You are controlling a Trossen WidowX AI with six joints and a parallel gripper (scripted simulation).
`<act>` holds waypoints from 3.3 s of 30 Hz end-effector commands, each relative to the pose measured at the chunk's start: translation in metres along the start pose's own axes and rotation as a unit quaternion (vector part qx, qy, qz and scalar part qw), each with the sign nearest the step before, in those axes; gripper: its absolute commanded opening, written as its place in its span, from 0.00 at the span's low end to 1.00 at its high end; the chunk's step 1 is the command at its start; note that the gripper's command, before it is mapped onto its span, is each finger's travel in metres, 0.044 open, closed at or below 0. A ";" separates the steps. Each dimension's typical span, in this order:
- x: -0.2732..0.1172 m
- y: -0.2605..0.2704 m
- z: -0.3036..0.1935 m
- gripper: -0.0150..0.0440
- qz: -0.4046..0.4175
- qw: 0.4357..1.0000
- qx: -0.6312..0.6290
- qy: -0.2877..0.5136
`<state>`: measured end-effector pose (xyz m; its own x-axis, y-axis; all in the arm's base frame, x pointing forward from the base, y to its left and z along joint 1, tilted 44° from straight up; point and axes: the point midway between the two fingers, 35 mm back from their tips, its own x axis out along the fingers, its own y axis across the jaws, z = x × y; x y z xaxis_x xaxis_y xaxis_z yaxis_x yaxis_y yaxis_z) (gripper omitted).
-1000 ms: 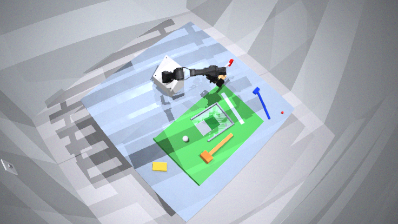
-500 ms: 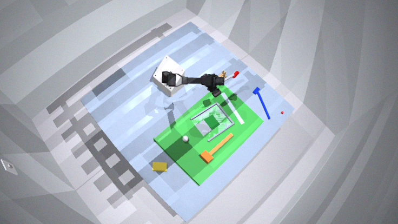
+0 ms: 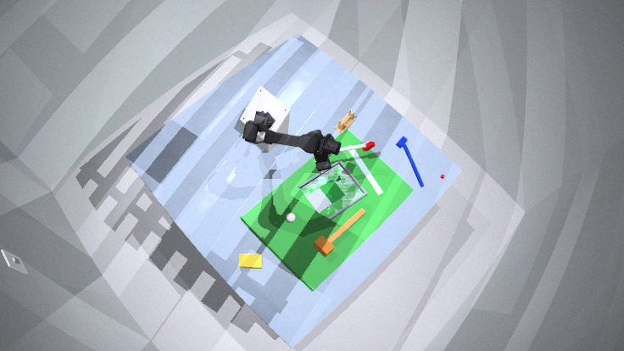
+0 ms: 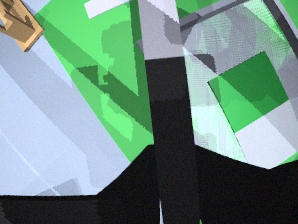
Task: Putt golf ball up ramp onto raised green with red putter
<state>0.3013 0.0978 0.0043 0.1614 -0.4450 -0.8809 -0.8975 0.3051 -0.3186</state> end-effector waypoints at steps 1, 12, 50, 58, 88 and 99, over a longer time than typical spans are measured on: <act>-0.007 -0.013 -0.021 0.25 -0.005 0.999 0.046 0.002; -0.026 -0.047 -0.088 0.25 -0.027 0.984 0.178 0.012; -0.085 -0.034 -0.303 0.25 -0.120 0.818 0.557 0.081; -0.064 -0.037 -0.308 0.25 -0.120 0.818 0.557 0.081; -0.018 -0.041 -0.322 0.25 -0.122 0.818 0.556 0.082; -0.022 -0.043 -0.325 0.25 -0.124 0.816 0.559 0.084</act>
<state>0.2022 -0.1779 0.1490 0.1373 -0.6896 -0.7111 0.1040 0.7239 -0.6820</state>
